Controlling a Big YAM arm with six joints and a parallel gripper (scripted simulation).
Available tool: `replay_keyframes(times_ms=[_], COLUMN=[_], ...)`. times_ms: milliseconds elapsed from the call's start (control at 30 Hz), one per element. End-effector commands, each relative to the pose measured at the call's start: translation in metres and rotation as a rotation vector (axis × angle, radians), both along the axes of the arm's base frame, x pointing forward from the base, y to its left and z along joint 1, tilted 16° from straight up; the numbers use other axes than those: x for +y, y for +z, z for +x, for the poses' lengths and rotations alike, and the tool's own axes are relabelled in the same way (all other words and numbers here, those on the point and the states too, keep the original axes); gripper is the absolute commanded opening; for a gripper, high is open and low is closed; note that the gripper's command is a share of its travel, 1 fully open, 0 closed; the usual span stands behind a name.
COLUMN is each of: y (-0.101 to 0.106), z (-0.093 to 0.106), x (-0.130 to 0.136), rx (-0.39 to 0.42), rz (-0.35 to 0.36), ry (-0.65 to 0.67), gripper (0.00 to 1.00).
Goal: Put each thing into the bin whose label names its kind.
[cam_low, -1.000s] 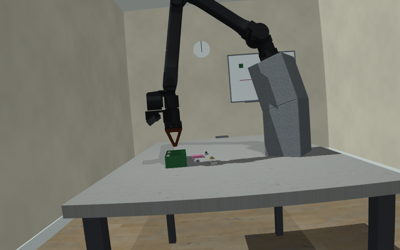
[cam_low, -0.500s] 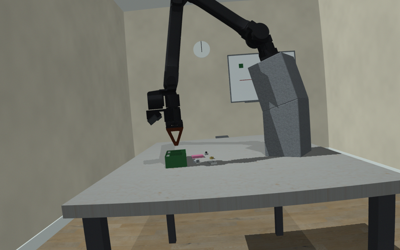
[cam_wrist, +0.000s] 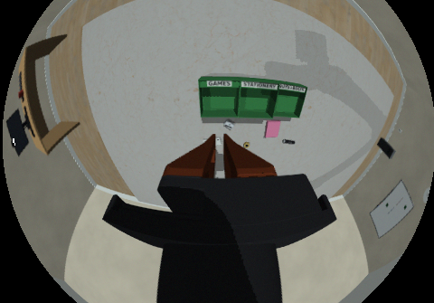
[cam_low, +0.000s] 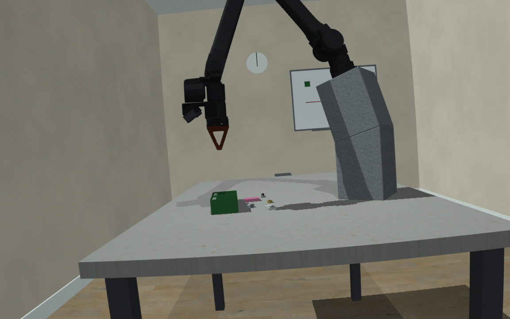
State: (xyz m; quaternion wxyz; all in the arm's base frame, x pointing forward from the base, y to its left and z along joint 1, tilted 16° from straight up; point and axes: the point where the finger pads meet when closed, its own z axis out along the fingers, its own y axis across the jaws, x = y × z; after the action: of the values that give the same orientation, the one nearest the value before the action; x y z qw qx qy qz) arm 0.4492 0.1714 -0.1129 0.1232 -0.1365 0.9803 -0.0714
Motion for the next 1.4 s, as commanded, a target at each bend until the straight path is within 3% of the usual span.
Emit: replay_keyframes(times_ms=[0, 67, 100, 300, 500, 1367], y=[0.029, 0.029, 0.011, 0.009, 0.030, 0.036], z=[-0.008, -0.008, -0.016, -0.013, 0.005, 0.012], x=[0.010, 0.010, 0.005, 0.000, 0.007, 0.005], rx=[-0.007, -0.007, 0.029, 0.019, -0.024, -0.028], rz=[0.006, 0.006, -0.012, -0.006, 0.016, 0.017], ry=[-0.004, -0.004, -0.008, -0.019, -0.022, -0.024], gripper=[0.08, 0.08, 0.08, 0.08, 0.08, 0.08])
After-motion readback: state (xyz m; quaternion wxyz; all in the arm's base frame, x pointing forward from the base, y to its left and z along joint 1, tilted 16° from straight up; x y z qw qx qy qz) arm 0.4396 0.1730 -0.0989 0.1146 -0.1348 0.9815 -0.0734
